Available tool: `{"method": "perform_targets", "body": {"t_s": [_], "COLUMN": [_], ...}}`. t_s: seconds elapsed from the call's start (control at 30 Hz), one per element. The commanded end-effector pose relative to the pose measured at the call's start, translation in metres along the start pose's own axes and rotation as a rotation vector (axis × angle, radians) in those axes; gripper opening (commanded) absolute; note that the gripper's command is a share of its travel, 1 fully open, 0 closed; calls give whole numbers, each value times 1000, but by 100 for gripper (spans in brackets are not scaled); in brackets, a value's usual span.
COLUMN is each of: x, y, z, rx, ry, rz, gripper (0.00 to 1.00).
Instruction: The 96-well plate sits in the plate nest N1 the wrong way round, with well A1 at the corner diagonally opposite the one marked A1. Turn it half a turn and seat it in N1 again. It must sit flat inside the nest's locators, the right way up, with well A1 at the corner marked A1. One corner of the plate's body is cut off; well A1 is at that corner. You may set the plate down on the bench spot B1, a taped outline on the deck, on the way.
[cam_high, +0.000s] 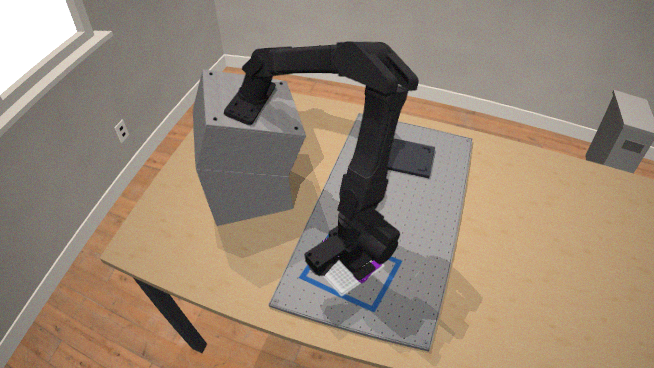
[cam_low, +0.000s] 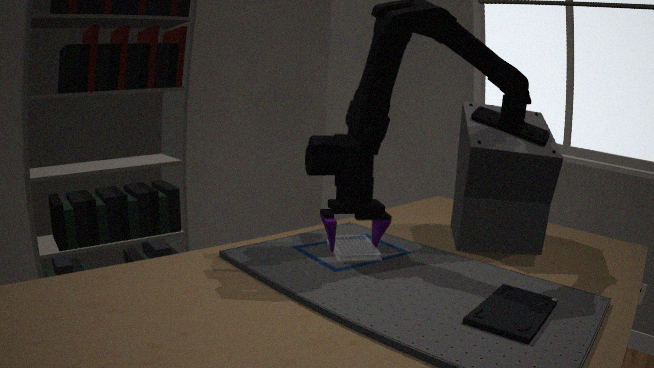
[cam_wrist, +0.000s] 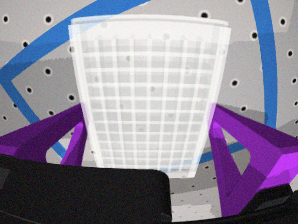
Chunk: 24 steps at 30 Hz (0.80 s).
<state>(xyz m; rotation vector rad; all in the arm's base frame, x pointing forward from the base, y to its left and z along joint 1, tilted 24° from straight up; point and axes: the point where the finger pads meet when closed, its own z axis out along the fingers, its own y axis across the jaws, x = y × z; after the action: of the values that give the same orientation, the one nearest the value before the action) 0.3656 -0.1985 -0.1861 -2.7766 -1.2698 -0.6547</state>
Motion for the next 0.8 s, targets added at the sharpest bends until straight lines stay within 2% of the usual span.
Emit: {"method": "perform_targets", "body": {"t_s": [0.0, 0.3, 0.77], "x": [-1, -1, -1], "y": [4, 4, 4], "z": [-3, -8, -31], "rx": [-11, -11, -12], "ry": [-4, -4, -4], "rz": [2, 2, 1], "gripper": [0, 0, 0]}}
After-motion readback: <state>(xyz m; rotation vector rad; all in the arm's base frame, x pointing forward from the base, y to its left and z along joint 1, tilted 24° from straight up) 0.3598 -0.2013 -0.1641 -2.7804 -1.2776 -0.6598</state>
